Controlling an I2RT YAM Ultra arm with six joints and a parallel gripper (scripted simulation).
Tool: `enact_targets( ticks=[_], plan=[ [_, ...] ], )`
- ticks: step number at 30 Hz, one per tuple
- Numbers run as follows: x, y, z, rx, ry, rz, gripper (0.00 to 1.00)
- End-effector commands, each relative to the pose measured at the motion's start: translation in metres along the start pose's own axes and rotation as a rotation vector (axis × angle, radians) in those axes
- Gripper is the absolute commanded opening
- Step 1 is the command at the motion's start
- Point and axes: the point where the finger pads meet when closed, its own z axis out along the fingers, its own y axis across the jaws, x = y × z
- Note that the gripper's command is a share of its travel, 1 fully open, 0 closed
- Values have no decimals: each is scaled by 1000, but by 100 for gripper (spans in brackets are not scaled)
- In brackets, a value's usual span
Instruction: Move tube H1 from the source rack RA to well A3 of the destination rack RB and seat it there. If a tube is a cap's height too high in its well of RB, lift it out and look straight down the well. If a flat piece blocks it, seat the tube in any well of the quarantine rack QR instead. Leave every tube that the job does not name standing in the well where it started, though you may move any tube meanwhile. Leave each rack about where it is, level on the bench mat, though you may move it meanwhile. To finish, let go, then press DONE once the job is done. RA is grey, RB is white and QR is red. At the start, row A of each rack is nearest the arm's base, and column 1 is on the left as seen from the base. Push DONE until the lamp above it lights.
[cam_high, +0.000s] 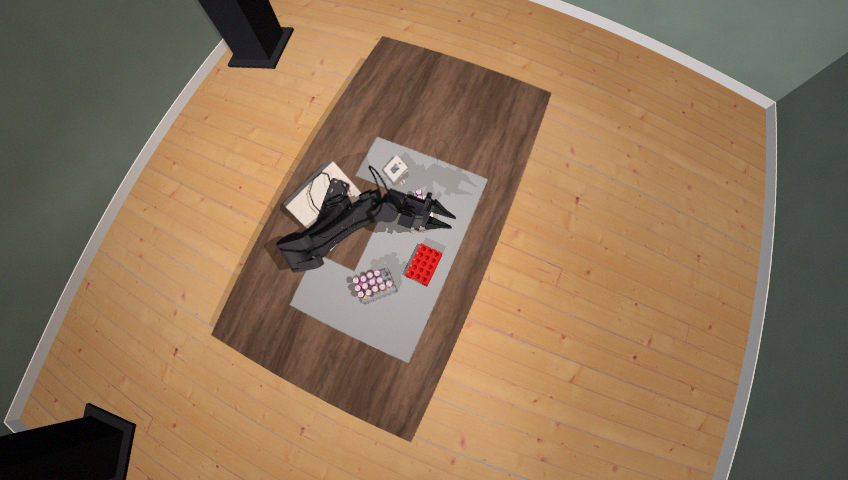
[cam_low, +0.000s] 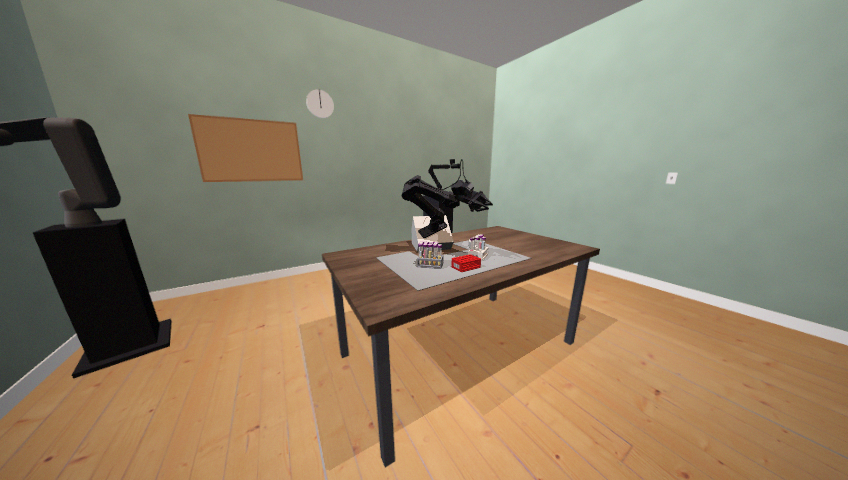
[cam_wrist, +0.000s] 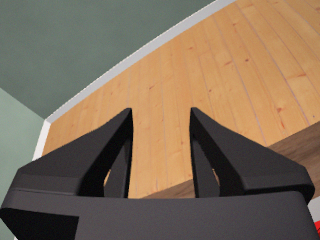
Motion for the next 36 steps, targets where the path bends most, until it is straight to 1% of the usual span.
enact_targets(
  ticks=[1,2,3,5,7,8,10,12,14,16,20,22,24,27,28,30,32,36],
  plan=[
    [12,8,12,-24,86,-53,30],
    [16,7,14,-20,103,-65,30],
    [16,7,14,-20,103,-65,30],
    [23,4,18,-10,147,-96,30],
    [23,4,18,-10,147,-96,30],
    [24,2,19,-3,166,-108,30],
    [35,-3,23,12,229,-148,30],
    [37,-4,23,14,238,-154,30],
    [44,-9,25,29,285,-180,30],
    [44,-9,25,29,285,-180,30],
    [57,-21,26,62,382,-228,30],
    [63,-29,25,81,432,-250,30],
    [63,-29,25,81,432,-250,30],
    [72,-41,22,118,519,-283,30],
    [74,-44,21,124,533,-288,30],
    [78,-52,17,147,585,-305,30],
    [78,-53,17,147,585,-305,30],
    [85,-69,7,199,690,-334,30]
  ],
)
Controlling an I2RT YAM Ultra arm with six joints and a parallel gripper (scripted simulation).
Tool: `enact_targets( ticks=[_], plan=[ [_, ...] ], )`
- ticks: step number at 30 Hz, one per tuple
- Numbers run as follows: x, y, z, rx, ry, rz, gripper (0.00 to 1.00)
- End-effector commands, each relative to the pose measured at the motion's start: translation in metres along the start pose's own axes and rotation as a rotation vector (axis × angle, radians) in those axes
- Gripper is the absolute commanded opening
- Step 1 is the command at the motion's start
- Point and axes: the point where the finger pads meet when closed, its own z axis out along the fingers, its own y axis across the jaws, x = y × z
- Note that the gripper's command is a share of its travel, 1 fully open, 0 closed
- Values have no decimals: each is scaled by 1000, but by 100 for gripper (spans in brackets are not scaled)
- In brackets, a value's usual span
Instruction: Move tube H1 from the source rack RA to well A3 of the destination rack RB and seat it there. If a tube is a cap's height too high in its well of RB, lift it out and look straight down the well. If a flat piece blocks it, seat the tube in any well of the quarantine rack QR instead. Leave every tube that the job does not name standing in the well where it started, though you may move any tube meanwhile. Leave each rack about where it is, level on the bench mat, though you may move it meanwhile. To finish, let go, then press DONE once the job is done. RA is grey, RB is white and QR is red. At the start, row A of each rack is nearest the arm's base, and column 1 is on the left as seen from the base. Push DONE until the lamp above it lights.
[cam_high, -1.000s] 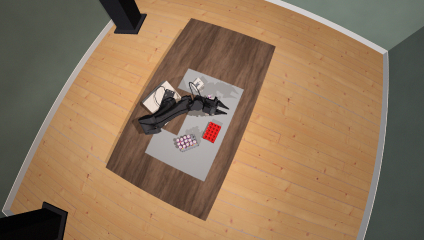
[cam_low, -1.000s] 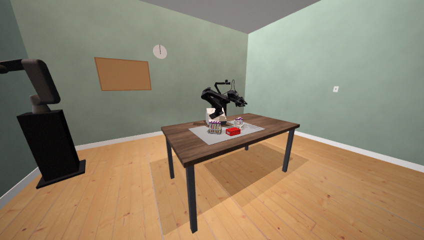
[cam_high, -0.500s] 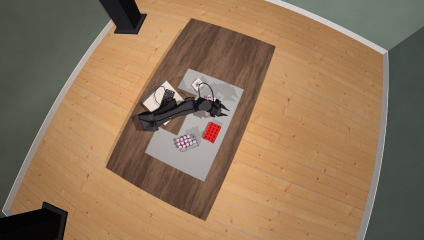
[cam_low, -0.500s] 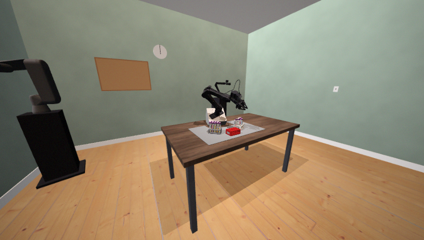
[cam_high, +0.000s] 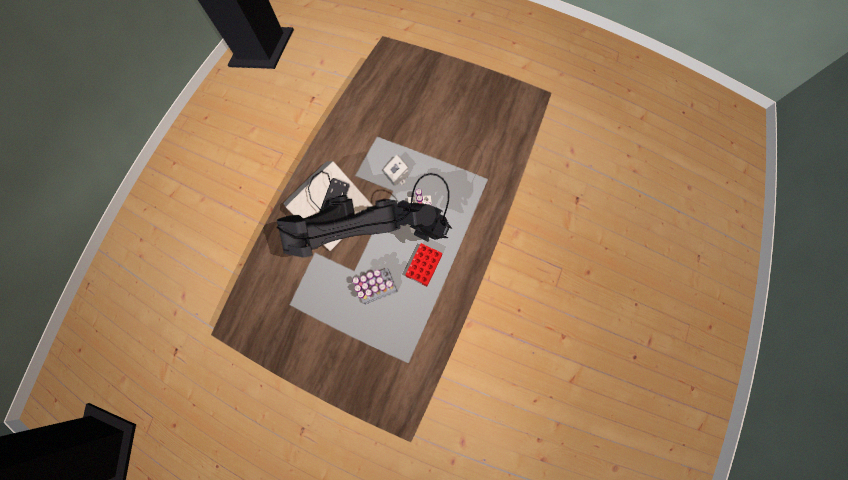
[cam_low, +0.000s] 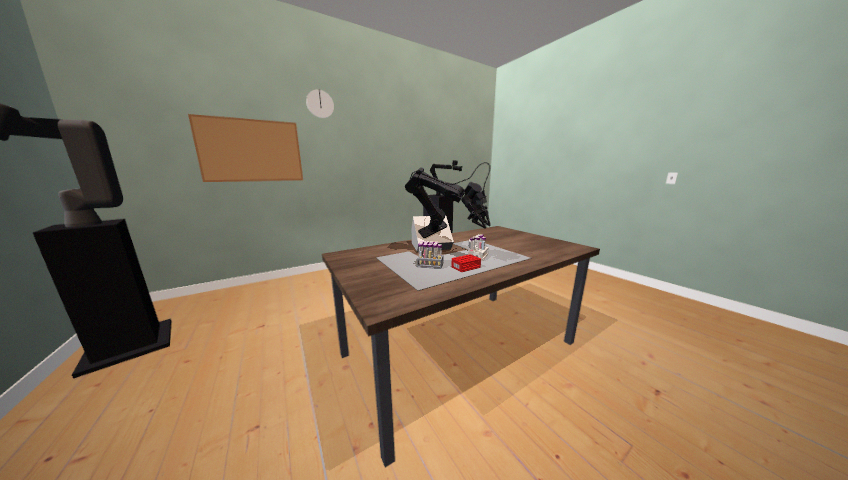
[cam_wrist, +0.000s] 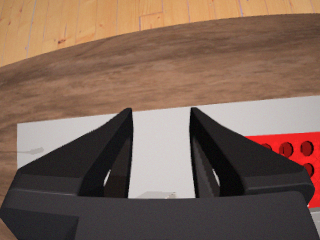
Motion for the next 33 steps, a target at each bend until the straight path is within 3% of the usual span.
enact_targets(
  ticks=[1,13,16,18,22,26,29,31,33],
  plan=[
    [10,-4,0,2,107,-15,30],
    [28,-31,-26,95,336,-45,30],
    [28,-31,-27,90,336,-46,30],
    [33,-38,-34,120,395,-47,30],
    [34,-40,-35,120,395,-47,30],
    [43,-52,-49,171,513,-48,30],
    [40,-58,-59,164,483,-29,30],
    [51,-62,-60,198,573,-46,30],
    [47,-66,-68,190,542,-28,30]
  ],
)
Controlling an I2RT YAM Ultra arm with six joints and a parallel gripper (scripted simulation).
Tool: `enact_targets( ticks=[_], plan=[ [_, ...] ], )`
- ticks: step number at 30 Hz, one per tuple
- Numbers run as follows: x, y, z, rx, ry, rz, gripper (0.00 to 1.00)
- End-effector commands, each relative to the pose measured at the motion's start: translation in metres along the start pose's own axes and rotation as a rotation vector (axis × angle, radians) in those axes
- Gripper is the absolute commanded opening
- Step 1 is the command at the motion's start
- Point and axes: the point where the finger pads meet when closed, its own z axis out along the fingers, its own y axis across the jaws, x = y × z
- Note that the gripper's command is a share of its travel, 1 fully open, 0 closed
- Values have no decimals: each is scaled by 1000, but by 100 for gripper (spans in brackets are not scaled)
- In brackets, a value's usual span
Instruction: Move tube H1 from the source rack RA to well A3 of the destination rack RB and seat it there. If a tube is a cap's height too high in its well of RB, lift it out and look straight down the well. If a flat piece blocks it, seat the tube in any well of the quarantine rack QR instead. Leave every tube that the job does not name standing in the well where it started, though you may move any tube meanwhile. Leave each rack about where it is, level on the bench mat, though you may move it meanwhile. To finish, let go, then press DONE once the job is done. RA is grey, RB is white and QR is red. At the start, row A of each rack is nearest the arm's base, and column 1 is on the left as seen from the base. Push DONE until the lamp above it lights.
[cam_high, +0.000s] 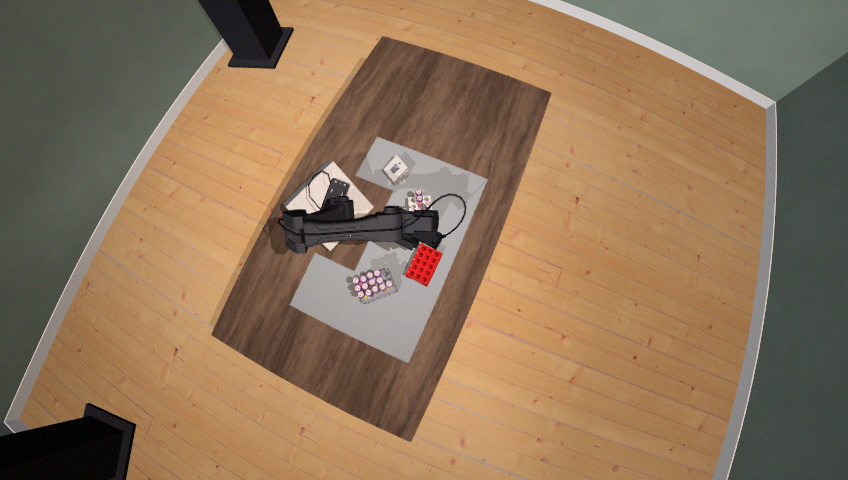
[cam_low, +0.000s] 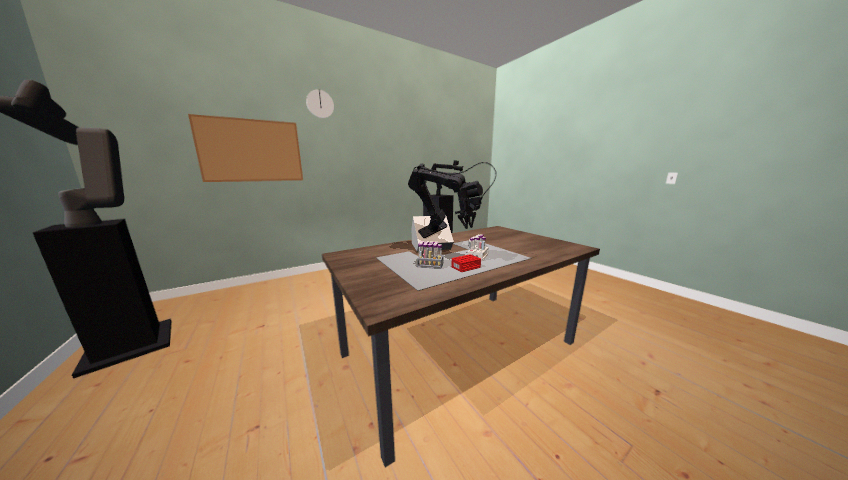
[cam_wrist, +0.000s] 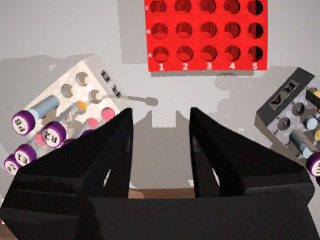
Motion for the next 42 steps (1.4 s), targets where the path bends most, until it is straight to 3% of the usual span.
enact_targets(
  ticks=[1,2,3,6,8,9,10,12,13,14,18,19,28,32,42],
  plan=[
    [10,-10,-8,23,83,15,30],
    [14,-13,-9,35,113,18,30],
    [15,-19,-17,23,84,35,30],
    [15,-19,-17,23,84,35,30],
    [25,-22,-12,60,175,24,30],
    [27,-28,-20,48,145,41,30],
    [31,-26,-11,72,205,28,30],
    [39,-30,-5,84,243,15,30],
    [52,-32,3,94,271,1,30],
    [49,-34,0,79,228,22,30],
    [46,-36,2,73,207,31,30],
    [37,-36,-3,66,181,43,30],
    [37,-35,-3,64,180,40,30],
    [41,-36,-8,62,201,-105,30],
    [39,-36,-7,60,194,-94,30]
  ],
)
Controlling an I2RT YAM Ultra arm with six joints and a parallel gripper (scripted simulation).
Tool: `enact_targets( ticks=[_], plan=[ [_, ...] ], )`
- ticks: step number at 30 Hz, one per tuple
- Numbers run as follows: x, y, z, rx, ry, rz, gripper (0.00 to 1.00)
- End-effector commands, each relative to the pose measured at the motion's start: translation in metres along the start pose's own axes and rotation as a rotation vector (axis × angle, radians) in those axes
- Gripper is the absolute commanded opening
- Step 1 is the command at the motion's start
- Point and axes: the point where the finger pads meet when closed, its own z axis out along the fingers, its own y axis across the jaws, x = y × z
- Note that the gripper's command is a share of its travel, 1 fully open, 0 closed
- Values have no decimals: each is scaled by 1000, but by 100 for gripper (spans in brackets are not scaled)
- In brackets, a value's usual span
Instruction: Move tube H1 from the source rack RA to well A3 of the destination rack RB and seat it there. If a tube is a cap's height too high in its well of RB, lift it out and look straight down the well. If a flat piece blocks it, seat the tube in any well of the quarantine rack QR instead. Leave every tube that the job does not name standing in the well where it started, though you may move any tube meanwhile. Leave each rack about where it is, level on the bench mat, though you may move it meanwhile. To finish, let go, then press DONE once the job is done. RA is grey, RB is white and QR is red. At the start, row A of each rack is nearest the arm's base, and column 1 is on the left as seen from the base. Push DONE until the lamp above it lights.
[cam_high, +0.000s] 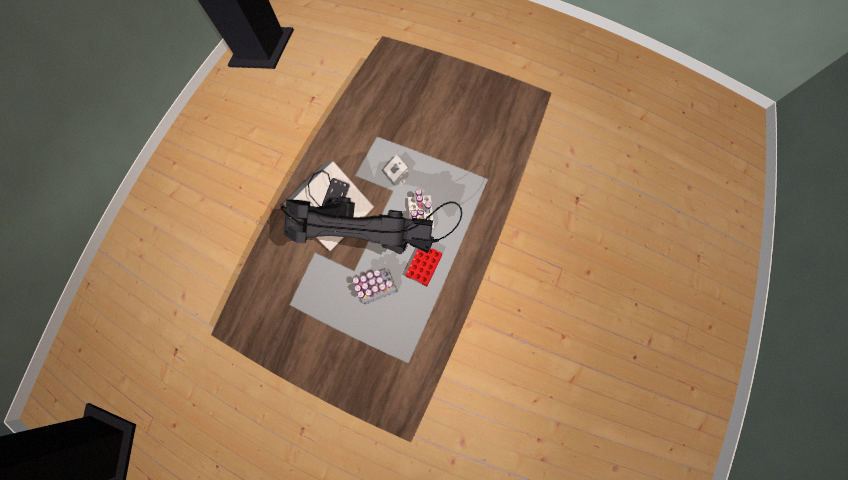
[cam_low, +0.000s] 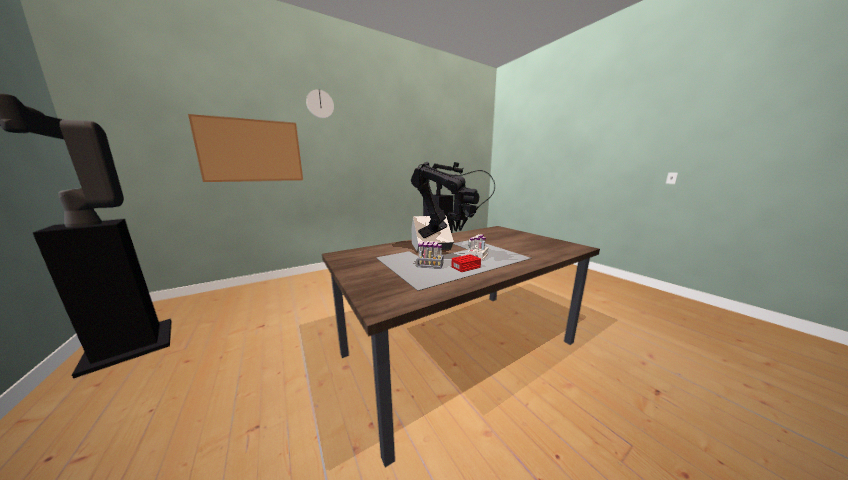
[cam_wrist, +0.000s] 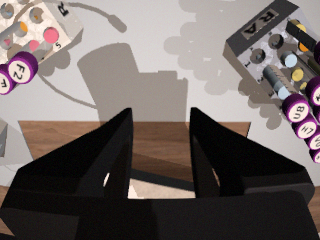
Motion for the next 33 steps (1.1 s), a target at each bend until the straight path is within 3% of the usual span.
enact_targets(
  ticks=[1,24,30,32,33],
  plan=[
    [-12,-5,-17,-14,-69,10,30],
    [-12,-5,-17,-14,-69,12,30],
    [14,-32,-8,-9,-43,4,30],
    [14,-32,-8,-9,-43,4,30],
    [6,-40,-20,-6,-86,14,30]
  ],
)
